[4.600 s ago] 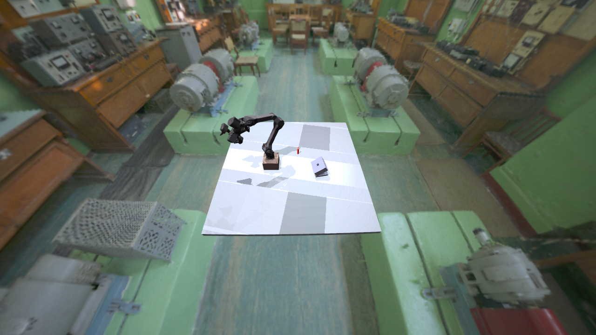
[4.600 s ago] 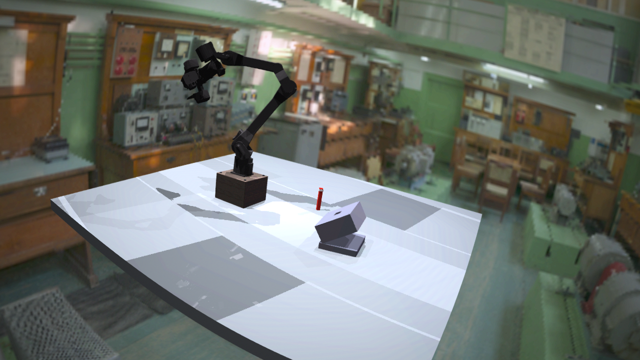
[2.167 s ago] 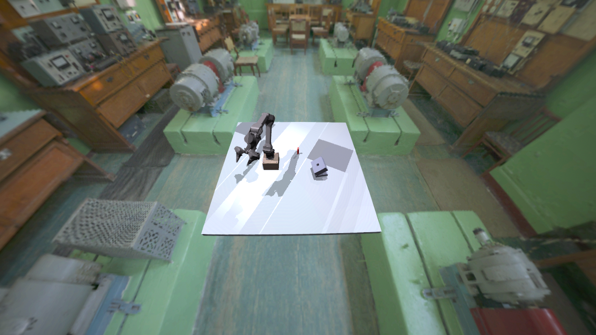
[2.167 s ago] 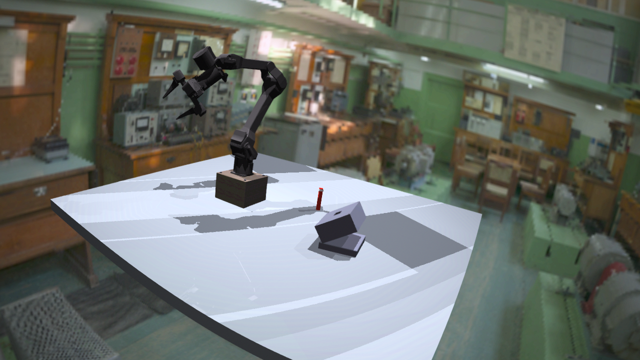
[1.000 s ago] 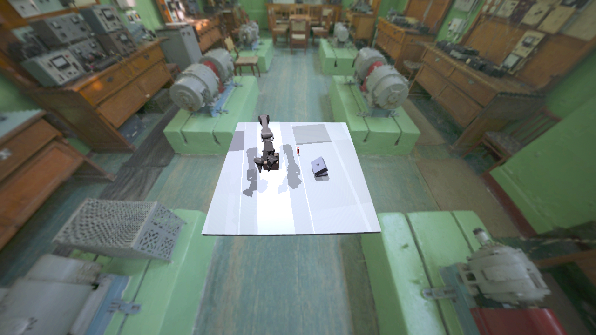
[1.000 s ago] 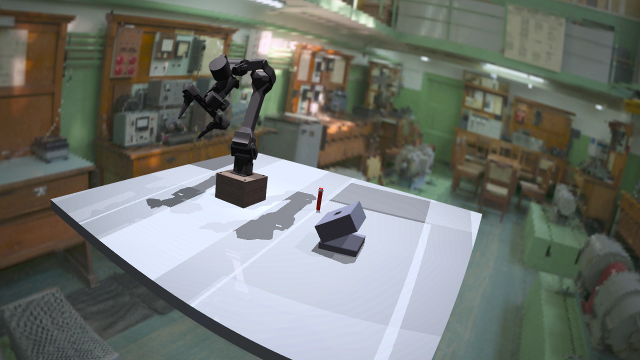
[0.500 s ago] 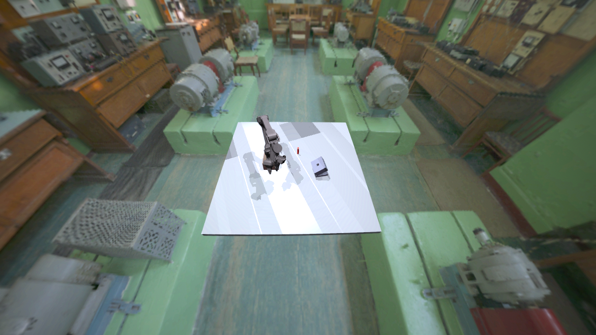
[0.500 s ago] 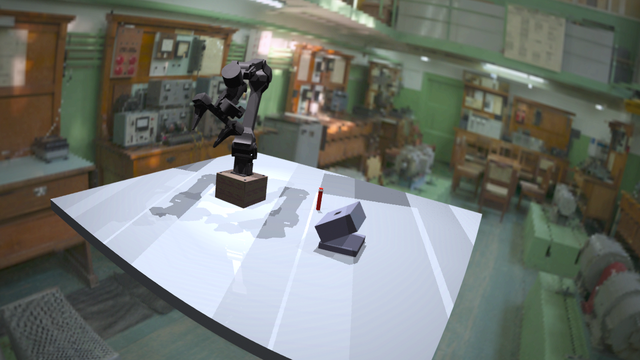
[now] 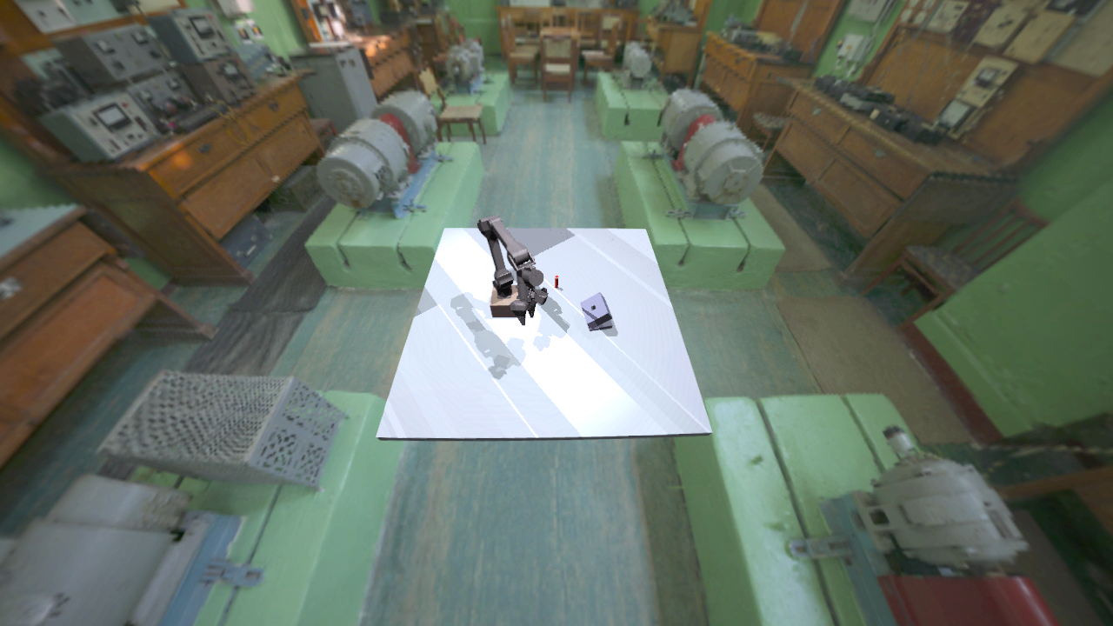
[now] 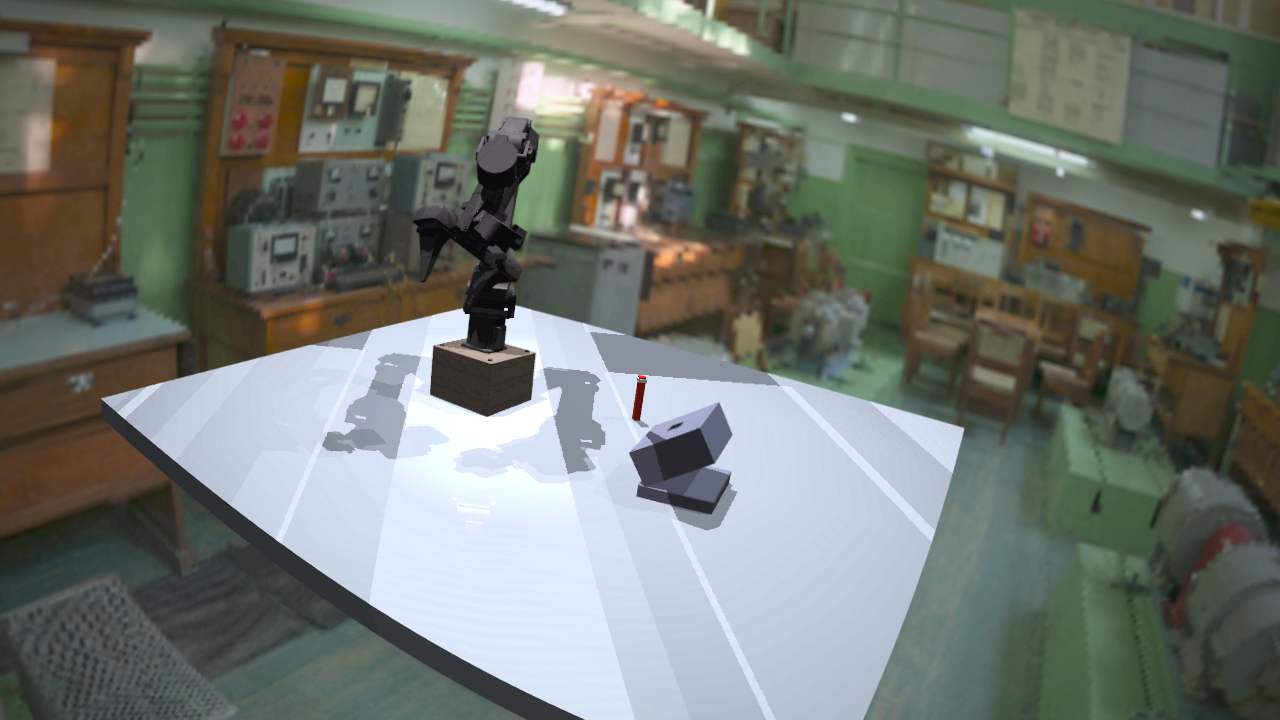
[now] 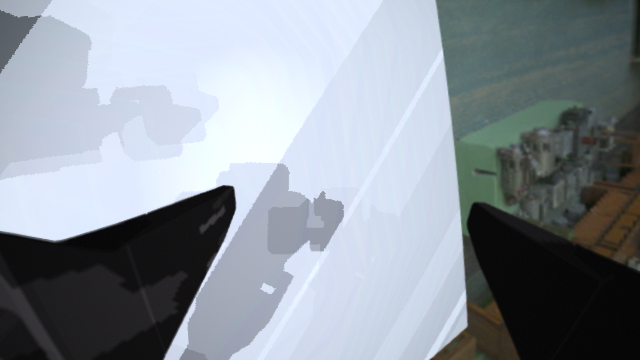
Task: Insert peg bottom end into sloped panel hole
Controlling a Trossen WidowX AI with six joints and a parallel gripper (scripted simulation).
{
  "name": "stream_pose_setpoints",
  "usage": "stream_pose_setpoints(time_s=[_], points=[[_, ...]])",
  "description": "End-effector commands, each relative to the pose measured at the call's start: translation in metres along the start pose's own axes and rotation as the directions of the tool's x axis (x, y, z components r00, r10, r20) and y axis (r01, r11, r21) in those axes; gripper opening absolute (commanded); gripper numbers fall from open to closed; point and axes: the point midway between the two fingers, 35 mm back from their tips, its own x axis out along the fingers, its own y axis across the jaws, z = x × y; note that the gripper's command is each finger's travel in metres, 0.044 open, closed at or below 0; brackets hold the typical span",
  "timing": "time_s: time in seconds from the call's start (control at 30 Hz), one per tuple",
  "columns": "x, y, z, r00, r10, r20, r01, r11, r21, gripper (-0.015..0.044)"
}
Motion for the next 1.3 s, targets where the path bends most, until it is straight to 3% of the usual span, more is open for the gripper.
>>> stream_pose_setpoints(time_s=[0.0,1.27], points=[[0.001,0.014,0.012,0.999,0.032,0.02,-0.032,0.999,-0.024,0.044],[-0.016,0.155,0.091,0.946,0.305,0.112,-0.253,0.908,-0.334,0.044]])
